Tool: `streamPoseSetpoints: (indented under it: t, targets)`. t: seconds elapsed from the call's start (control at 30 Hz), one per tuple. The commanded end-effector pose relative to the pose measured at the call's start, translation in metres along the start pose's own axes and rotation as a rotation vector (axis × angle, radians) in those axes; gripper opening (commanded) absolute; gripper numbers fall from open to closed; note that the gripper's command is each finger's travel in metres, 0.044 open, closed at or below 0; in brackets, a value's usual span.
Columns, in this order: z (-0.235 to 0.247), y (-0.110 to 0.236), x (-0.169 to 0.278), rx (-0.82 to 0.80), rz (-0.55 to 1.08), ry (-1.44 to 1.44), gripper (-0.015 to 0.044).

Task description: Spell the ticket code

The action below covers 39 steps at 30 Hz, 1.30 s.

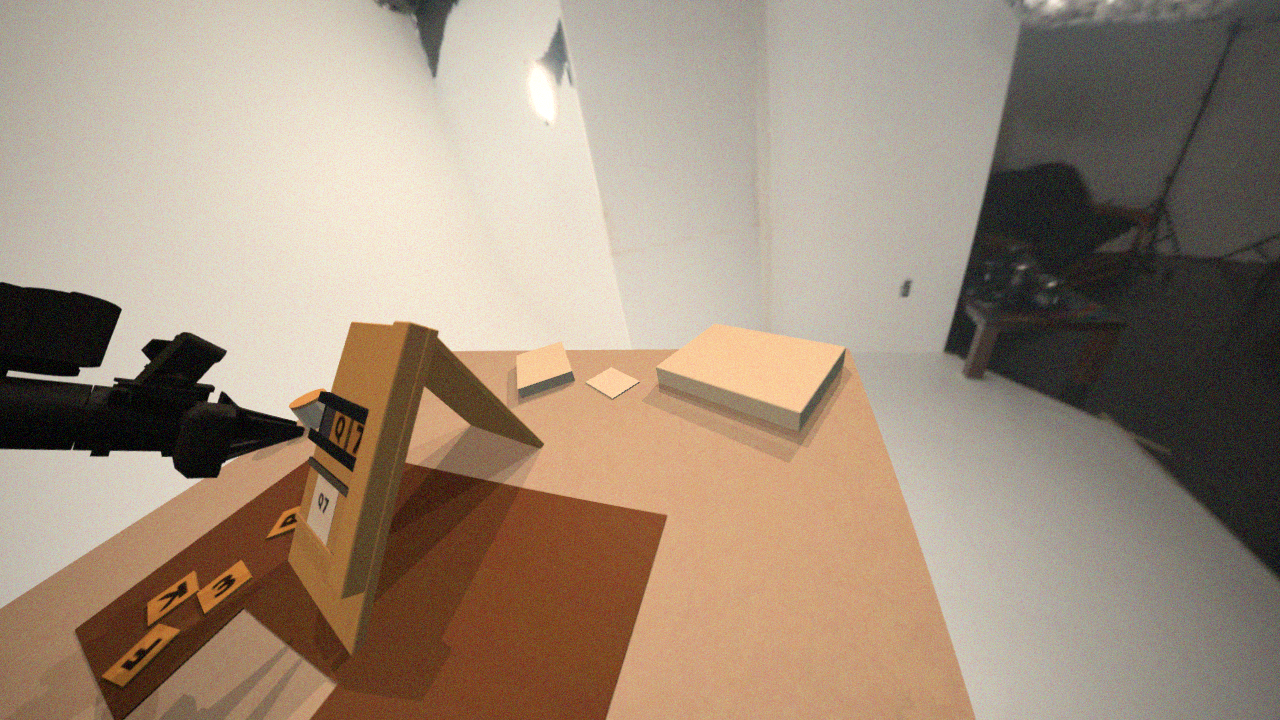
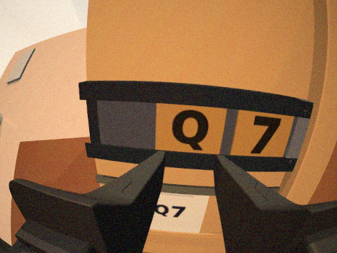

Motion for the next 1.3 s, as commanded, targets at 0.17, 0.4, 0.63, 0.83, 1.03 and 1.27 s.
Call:
streamPoseSetpoints:
  t: [0.17,0.4,0.63,0.83,1.03,1.27]
  targets:
    - [0.0,0.0,0.0,0.0,0.0,0.0,0.0]
    - [0.0,0.0,0.0,0.0,0.0,0.0,0.0]
    - [0.009,-0.009,-0.024,-0.025,0.204,0.009,0.0]
    - [0.018,-0.018,-0.046,-0.052,0.433,0.008,0.0]
    - [0.027,-0.028,-0.06,-0.072,0.658,-0.005,0.0]
    - [0.028,-0.028,-0.061,-0.074,0.682,-0.007,0.0]
Point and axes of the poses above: the point midway between the two fingers, 35 mm back from their tips, its own y axis back along the fingers, its own z axis across the jaws, x = y × z, the point moved 5 cm from there along y, back along the fingers, and after that the axes turned 6 degrees about y, right-handed, at the moved point
